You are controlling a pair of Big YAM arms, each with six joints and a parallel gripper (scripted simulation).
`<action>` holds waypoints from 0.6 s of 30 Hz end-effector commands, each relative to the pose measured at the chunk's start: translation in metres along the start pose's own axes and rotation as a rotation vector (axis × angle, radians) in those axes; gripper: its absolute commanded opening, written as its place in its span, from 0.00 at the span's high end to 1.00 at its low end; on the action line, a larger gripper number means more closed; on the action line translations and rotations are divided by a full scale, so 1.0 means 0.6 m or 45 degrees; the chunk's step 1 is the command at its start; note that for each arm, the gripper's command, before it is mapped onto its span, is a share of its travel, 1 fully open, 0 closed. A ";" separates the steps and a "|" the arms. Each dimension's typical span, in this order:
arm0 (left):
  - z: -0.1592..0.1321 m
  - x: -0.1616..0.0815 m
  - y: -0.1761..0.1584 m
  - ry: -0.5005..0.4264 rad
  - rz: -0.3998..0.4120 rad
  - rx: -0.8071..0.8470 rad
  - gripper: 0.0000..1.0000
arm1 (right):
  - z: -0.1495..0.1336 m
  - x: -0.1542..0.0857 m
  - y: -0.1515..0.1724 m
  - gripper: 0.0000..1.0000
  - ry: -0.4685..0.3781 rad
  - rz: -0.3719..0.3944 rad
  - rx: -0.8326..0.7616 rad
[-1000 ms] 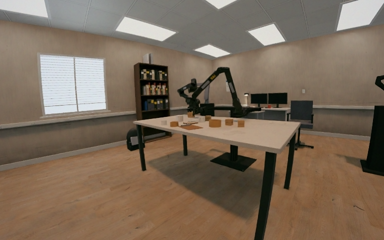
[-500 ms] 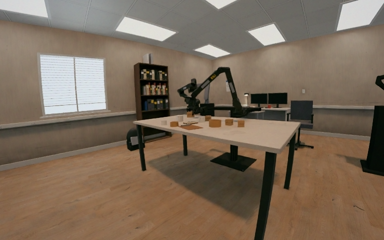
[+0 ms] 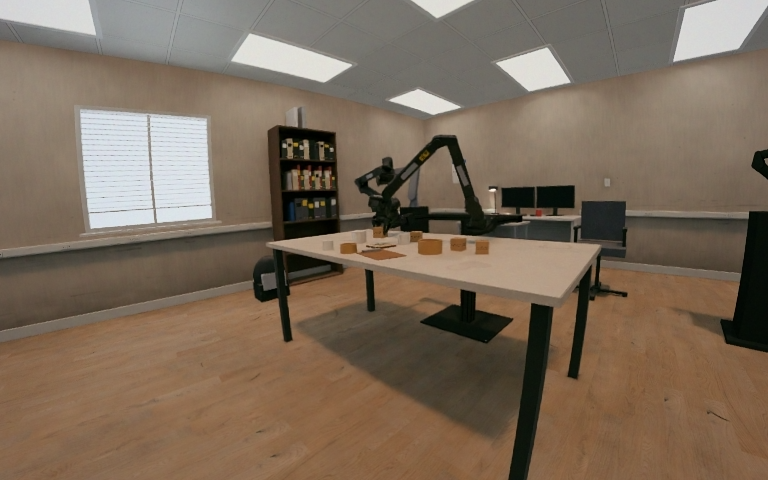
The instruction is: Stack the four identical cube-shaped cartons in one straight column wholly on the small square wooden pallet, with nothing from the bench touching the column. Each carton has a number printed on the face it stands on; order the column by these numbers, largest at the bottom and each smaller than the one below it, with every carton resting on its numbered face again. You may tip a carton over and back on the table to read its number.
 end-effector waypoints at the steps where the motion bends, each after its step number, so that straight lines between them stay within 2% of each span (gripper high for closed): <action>1: -0.004 0.019 0.007 0.001 0.012 0.006 0.46 | 0.010 -0.004 -0.005 0.00 -0.011 -0.003 0.024; 2: 0.015 0.004 -0.007 -0.013 -0.024 -0.030 0.46 | 0.010 -0.004 -0.005 0.00 -0.011 -0.003 0.024; 8: -0.018 0.034 0.011 0.001 0.012 0.006 0.46 | 0.010 -0.004 -0.005 0.00 -0.011 -0.003 0.024; 18: -0.022 0.043 0.002 -0.006 -0.008 -0.013 0.46 | 0.010 -0.004 -0.005 0.00 -0.011 -0.003 0.024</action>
Point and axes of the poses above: on each arm, the point where the finger pads meet when closed, its own x axis out along the fingers, its own y axis across the jaws, z = x × y, the point moved 10 cm from there along -x, back along the fingers, and after that the axes turned 6 degrees about -x, right-handed, at the moved point
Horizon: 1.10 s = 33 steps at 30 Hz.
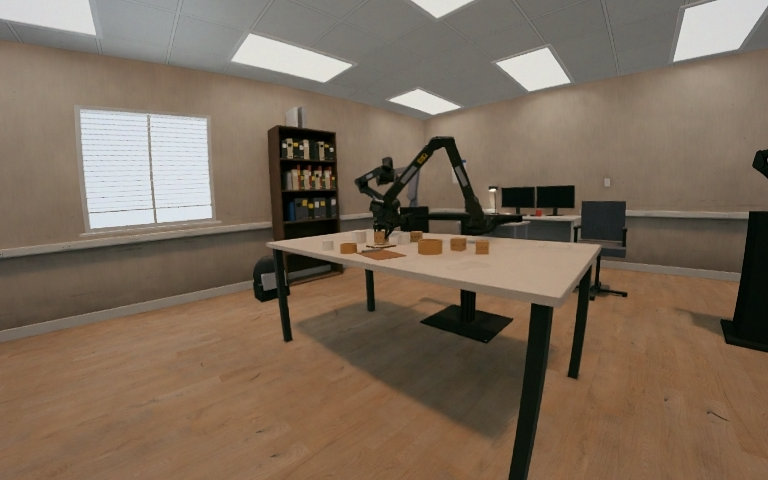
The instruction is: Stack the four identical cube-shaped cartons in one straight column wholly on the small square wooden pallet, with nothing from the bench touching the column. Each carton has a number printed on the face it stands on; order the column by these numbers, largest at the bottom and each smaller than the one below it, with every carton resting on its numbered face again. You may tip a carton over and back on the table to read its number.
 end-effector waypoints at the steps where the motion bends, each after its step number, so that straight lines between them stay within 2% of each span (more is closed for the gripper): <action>1: 0.019 0.003 -0.004 -0.013 -0.021 -0.035 0.46 | 0.010 -0.004 -0.005 0.00 -0.011 -0.003 0.024; 6: 0.014 0.005 -0.003 -0.012 -0.020 -0.031 0.46 | 0.010 -0.004 -0.005 0.00 -0.011 -0.003 0.024; 9: -0.003 0.020 0.003 -0.002 0.001 -0.005 0.46 | 0.010 -0.004 -0.005 0.00 -0.011 -0.003 0.024; 17: 0.000 0.022 0.003 -0.005 -0.003 -0.014 0.46 | 0.010 -0.004 -0.005 0.00 -0.011 -0.003 0.024; 18: 0.008 0.007 -0.007 -0.012 -0.030 -0.033 0.46 | 0.010 -0.004 -0.005 0.00 -0.011 -0.003 0.024; 23: -0.005 0.028 0.001 -0.004 -0.001 -0.011 0.46 | 0.010 -0.004 -0.005 0.00 -0.011 -0.003 0.024; 28: 0.003 0.023 -0.001 -0.010 -0.014 -0.027 0.46 | 0.010 -0.004 -0.005 0.00 -0.011 -0.003 0.024; 33: -0.009 0.031 0.001 -0.004 -0.006 -0.011 0.46 | 0.010 -0.004 -0.005 0.00 -0.011 -0.003 0.024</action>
Point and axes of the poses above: on each arm, the point where the finger pads meet when closed, its own x axis out along the fingers, its own y axis across the jaws, z = x × y, the point moved 10 cm from there along -x, back along the fingers, and after that the axes turned 6 degrees about -x, right-handed, at the moved point
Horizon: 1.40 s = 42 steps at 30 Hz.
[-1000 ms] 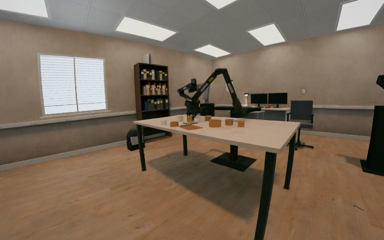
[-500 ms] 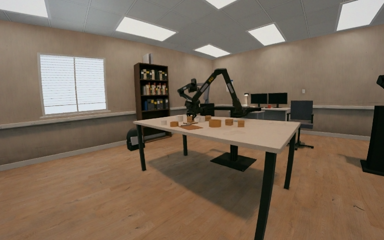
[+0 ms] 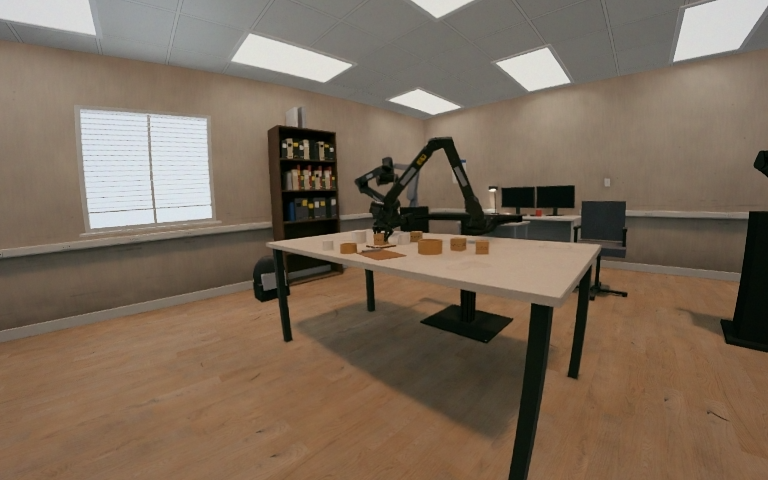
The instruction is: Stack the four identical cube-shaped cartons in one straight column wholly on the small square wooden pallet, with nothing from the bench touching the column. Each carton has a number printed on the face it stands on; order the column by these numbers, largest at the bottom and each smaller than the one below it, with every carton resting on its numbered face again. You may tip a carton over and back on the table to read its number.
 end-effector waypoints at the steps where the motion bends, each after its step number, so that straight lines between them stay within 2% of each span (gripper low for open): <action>1: -0.002 0.012 0.003 0.000 0.005 0.002 0.46 | 0.010 -0.004 -0.005 0.00 -0.011 -0.003 0.024; 9: 0.008 0.007 -0.001 -0.006 -0.008 -0.017 0.46 | 0.010 -0.004 -0.005 0.00 -0.011 -0.003 0.024; 11: 0.005 -0.002 -0.004 -0.005 -0.015 -0.014 0.23 | 0.010 -0.004 -0.005 0.00 -0.011 -0.003 0.024; 12: 0.005 -0.002 -0.004 -0.005 -0.015 -0.014 0.17 | 0.010 -0.004 -0.005 0.00 -0.011 -0.003 0.024; 14: 0.005 -0.002 -0.004 -0.005 -0.015 -0.014 0.17 | 0.028 -0.013 -0.010 0.00 -0.026 0.007 0.056; 20: 0.005 -0.002 -0.004 -0.005 -0.015 -0.014 0.17 | 0.027 -0.021 0.002 0.00 0.020 0.036 0.130; 24: 0.005 -0.002 -0.004 -0.005 -0.015 -0.014 0.17 | 0.032 -0.061 0.018 0.00 0.094 0.066 0.191; 27: 0.005 -0.002 -0.004 -0.005 -0.015 -0.014 0.17 | 0.039 -0.094 0.021 0.00 0.107 0.068 0.170; 33: 0.005 -0.002 -0.004 -0.005 -0.015 -0.014 0.17 | 0.055 -0.146 0.014 0.00 0.052 0.066 0.094; 42: 0.005 -0.002 -0.004 -0.005 -0.015 -0.014 0.17 | 0.067 -0.173 0.006 0.00 -0.019 0.068 0.001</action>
Point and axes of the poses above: on each arm, the point where the finger pads meet when closed, its own x axis out along the fingers, its own y axis across the jaws, z = x × y, the point moved 10 cm from there along -x, back along the fingers, and after that the axes turned 6 degrees about -x, right-handed, at the moved point
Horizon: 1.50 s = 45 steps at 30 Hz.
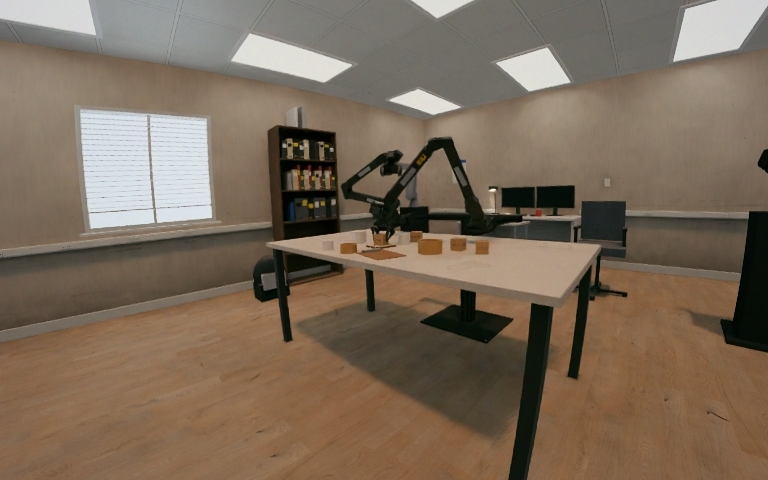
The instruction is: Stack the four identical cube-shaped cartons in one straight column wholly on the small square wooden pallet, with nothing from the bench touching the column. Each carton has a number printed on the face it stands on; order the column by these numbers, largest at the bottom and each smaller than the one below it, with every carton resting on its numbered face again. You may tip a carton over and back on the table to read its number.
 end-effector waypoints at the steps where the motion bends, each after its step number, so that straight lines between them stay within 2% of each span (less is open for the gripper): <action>1: 0.006 -0.004 -0.004 -0.005 -0.014 -0.012 0.17 | 0.035 -0.019 -0.011 0.00 -0.004 -0.005 0.067; 22: 0.006 -0.004 -0.004 -0.005 -0.014 -0.012 0.17 | 0.035 -0.017 -0.013 0.00 0.001 -0.016 0.066; 23: 0.017 -0.015 -0.002 -0.013 -0.035 -0.036 0.17 | 0.033 -0.016 -0.011 0.00 0.002 -0.017 0.061; 36: 0.034 -0.038 -0.002 -0.021 -0.072 -0.058 0.17 | 0.033 -0.016 -0.011 0.00 0.002 -0.017 0.061; 37: 0.037 -0.042 -0.001 -0.023 -0.077 -0.063 0.17 | 0.020 -0.012 -0.007 0.00 0.005 -0.016 0.062; 41: 0.041 -0.073 -0.004 -0.024 -0.083 -0.073 0.17 | 0.020 -0.012 -0.007 0.00 0.005 -0.016 0.062; 45: 0.032 -0.071 -0.008 -0.018 -0.072 -0.060 0.17 | 0.020 -0.012 -0.007 0.00 0.005 -0.016 0.062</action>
Point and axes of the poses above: on each arm, the point where the finger pads meet when closed, its own x axis out along the fingers, its own y axis across the jaws, z = x × y, the point moved 10 cm from there along -x, back along the fingers, and after that the axes turned 6 degrees about -x, right-handed, at the moved point
